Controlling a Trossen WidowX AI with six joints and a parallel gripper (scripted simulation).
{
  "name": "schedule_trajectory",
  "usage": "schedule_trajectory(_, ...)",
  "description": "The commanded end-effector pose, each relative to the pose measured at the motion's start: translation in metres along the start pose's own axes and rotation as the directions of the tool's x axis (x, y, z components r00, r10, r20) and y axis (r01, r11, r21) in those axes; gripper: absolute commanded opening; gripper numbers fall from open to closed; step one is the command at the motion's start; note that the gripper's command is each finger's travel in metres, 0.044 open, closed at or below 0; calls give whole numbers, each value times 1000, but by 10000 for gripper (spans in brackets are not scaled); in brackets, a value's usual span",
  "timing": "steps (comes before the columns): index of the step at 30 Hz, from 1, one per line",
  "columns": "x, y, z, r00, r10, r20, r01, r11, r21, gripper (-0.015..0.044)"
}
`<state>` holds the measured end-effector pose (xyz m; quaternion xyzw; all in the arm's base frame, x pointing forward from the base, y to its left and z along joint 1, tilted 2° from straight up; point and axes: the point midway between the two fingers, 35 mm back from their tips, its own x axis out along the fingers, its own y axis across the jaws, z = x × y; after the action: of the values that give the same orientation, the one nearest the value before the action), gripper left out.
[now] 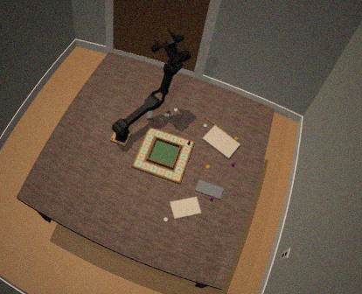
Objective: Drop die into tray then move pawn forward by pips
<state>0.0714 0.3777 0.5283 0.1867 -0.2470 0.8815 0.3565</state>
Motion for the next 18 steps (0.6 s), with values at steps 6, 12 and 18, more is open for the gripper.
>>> schedule_trajectory(6,14,29,33,995,46,92,-43,999,-29,275)
schedule_trajectory(12,36,72,63,972,145,186,-150,989,13,275)
schedule_trajectory(18,51,130,101,910,277,309,-315,946,78,275)
